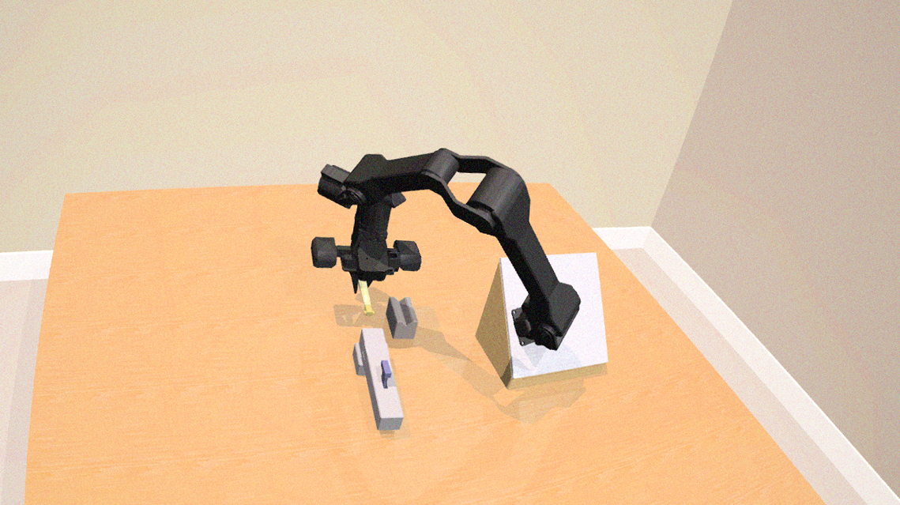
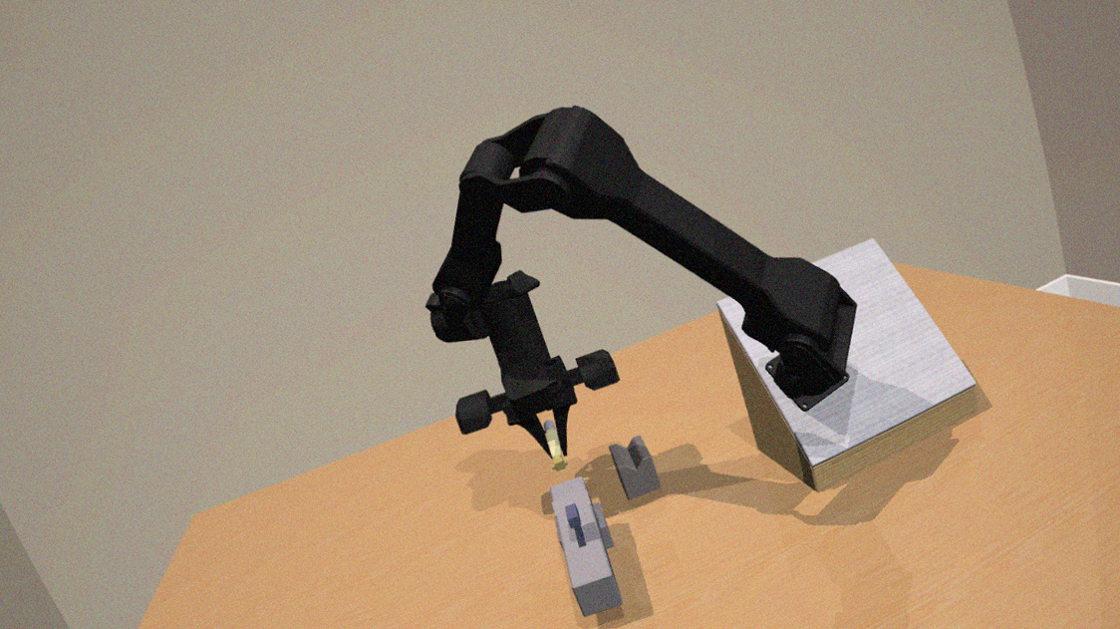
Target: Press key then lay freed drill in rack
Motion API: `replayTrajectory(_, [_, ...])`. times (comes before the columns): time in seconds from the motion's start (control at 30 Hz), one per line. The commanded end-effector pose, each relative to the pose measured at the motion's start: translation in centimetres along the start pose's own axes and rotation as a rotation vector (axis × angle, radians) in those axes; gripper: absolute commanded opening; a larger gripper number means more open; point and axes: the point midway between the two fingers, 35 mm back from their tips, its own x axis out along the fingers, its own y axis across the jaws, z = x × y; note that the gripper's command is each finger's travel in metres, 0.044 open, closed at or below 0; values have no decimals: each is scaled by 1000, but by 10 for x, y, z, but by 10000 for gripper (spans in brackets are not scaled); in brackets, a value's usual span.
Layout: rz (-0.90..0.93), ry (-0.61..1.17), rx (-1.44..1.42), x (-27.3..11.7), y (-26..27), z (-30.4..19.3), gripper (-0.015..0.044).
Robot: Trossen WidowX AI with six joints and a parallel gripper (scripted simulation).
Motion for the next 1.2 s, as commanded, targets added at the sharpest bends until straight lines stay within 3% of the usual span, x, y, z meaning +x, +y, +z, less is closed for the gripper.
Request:
replayTrajectory(0.0, [3, 2, -3, -3, 0, 0, 0])
replayTrajectory(1.17, [4, 3, -3, -19, 9, -2, 0])
